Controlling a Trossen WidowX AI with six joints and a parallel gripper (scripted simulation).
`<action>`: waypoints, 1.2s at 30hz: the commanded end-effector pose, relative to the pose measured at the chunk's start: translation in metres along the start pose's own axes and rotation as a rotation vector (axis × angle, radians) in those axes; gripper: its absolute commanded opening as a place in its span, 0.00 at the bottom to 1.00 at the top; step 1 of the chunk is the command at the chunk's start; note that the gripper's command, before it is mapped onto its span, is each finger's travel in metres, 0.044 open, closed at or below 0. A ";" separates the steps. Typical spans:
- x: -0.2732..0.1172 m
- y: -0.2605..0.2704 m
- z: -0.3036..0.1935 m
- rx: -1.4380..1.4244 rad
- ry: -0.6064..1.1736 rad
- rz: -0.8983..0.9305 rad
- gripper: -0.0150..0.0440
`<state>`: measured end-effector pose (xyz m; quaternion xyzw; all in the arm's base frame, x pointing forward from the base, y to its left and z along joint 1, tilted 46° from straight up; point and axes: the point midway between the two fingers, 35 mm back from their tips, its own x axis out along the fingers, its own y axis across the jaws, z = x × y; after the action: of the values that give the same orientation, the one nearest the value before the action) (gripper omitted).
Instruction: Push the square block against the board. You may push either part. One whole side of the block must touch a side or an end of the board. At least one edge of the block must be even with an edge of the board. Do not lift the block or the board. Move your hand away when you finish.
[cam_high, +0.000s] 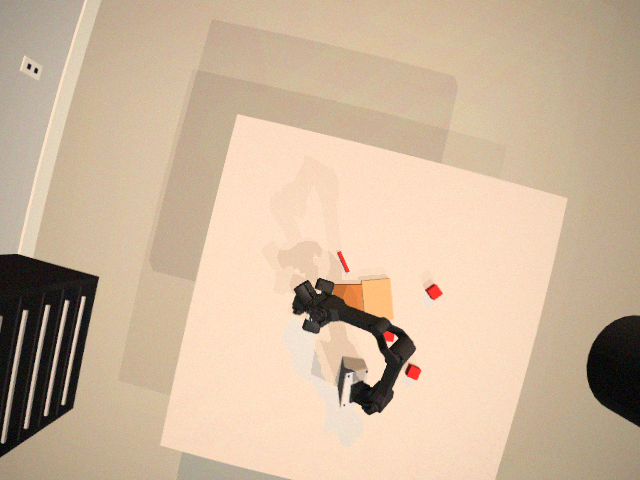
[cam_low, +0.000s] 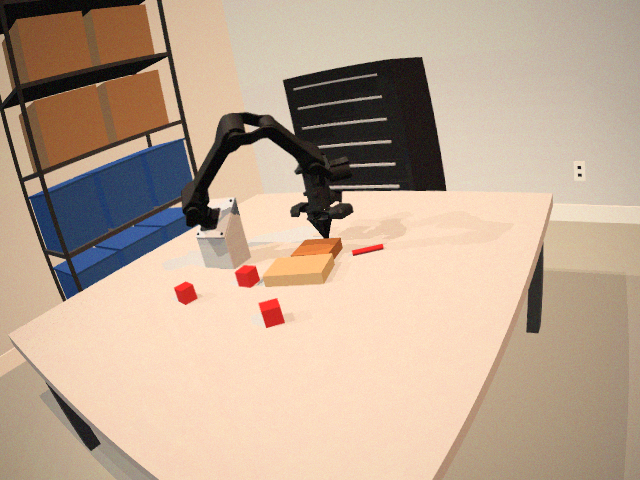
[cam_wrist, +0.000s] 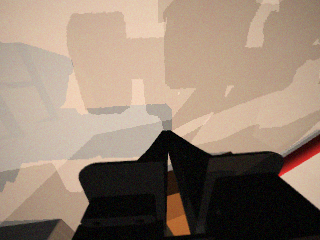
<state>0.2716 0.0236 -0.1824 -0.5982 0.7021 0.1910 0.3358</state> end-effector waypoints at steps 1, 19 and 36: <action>-0.026 -0.002 0.001 0.003 -0.006 0.000 0.25; -0.053 0.012 -0.028 -0.272 -0.005 0.003 0.25; 0.003 0.015 -0.034 -0.319 -0.001 0.003 0.25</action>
<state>0.2480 0.0059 -0.1586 -0.6382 0.6674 0.3017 0.2371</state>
